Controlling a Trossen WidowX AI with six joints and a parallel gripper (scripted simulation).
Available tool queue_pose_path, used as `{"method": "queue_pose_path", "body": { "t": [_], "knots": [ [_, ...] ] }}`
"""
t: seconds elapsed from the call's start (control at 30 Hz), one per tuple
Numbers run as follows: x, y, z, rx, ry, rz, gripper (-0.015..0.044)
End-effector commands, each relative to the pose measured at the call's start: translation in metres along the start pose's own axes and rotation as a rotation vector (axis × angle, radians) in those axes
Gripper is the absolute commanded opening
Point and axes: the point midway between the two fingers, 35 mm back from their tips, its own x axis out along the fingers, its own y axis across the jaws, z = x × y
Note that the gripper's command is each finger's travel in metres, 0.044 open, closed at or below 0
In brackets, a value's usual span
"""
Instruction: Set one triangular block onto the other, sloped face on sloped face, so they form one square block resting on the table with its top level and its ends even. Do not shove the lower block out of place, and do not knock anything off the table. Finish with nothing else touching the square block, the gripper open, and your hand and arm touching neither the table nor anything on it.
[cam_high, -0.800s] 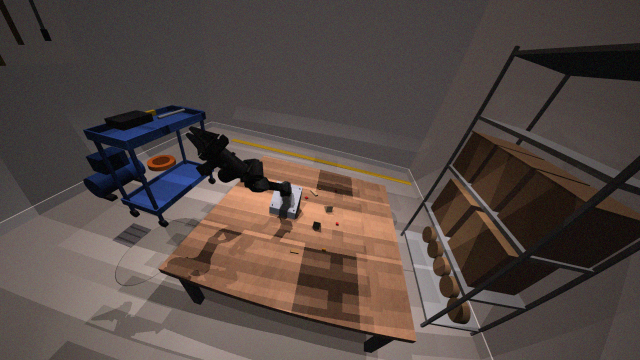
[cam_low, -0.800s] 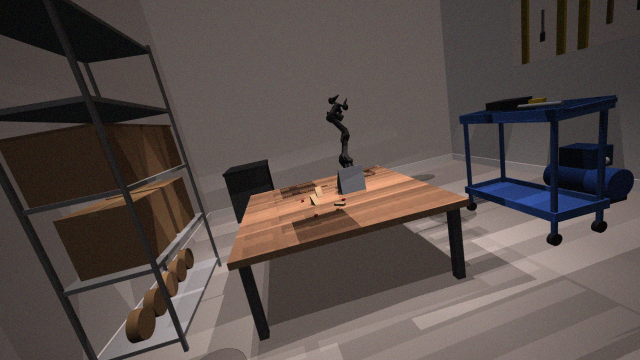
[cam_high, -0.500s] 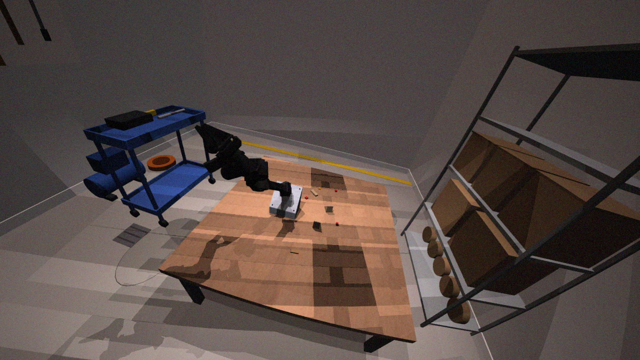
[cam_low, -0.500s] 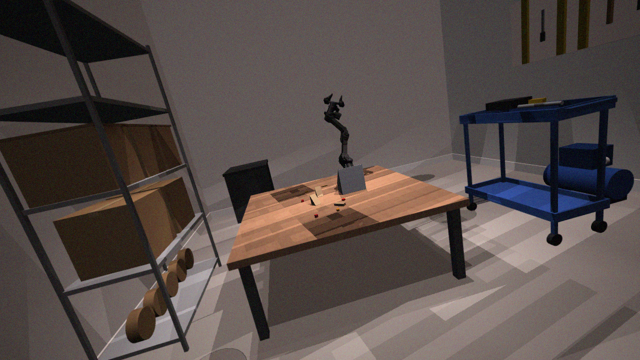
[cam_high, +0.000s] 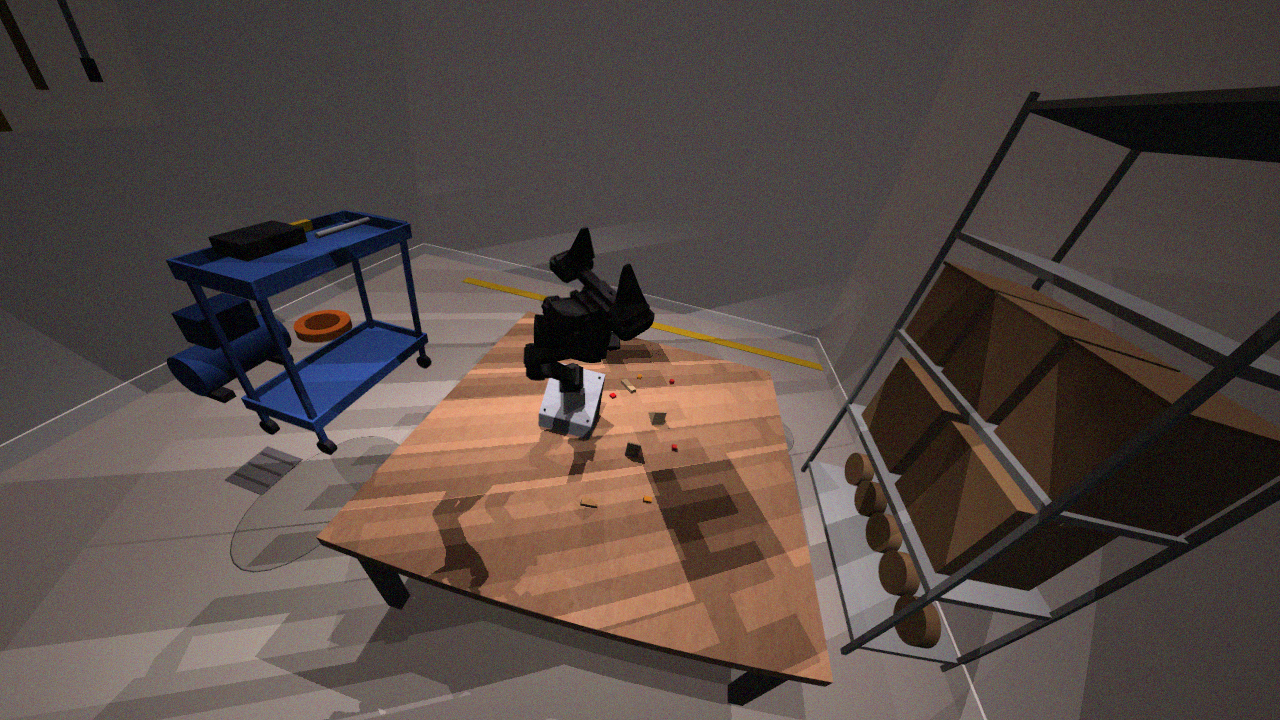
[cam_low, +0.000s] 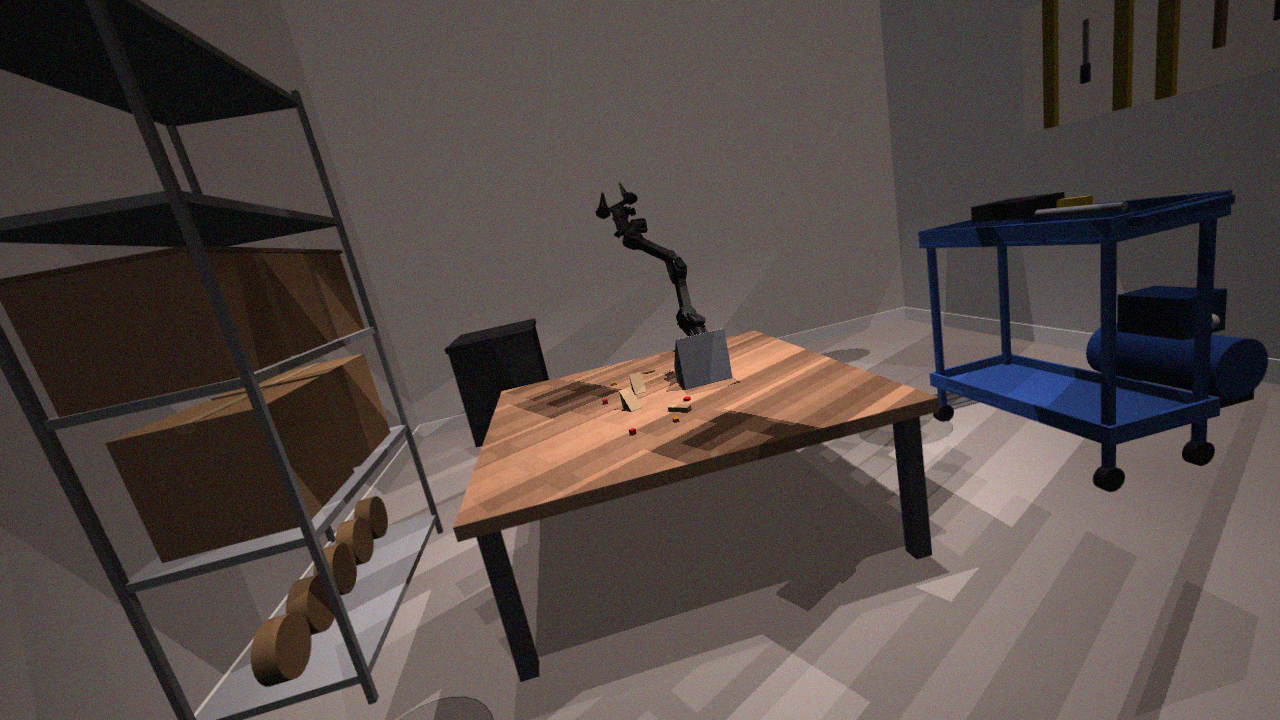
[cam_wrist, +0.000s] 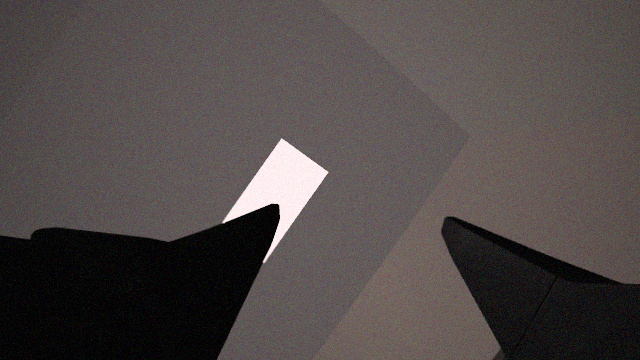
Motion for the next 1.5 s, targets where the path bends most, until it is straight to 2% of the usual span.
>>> {"method": "queue_pose_path", "body": {
  "t": [0.0,0.23,0.4,0.6,0.87,1.17,1.47],
  "knots": [
    [-0.012,-0.04,-0.051,-0.047,0.119,-0.11,0.044],
    [-0.04,-0.091,-0.12,-0.124,0.305,-0.243,0.044],
    [-0.08,-0.137,-0.182,-0.237,0.51,-0.352,0.044],
    [-0.144,-0.185,-0.248,-0.372,0.787,-0.445,0.044],
    [-0.255,-0.23,-0.319,-0.523,1.203,-0.485,0.044],
    [-0.397,-0.244,-0.375,-0.601,1.713,-0.36,0.044],
    [-0.544,-0.215,-0.397,-0.524,2.214,-0.008,0.044]
  ]
}}
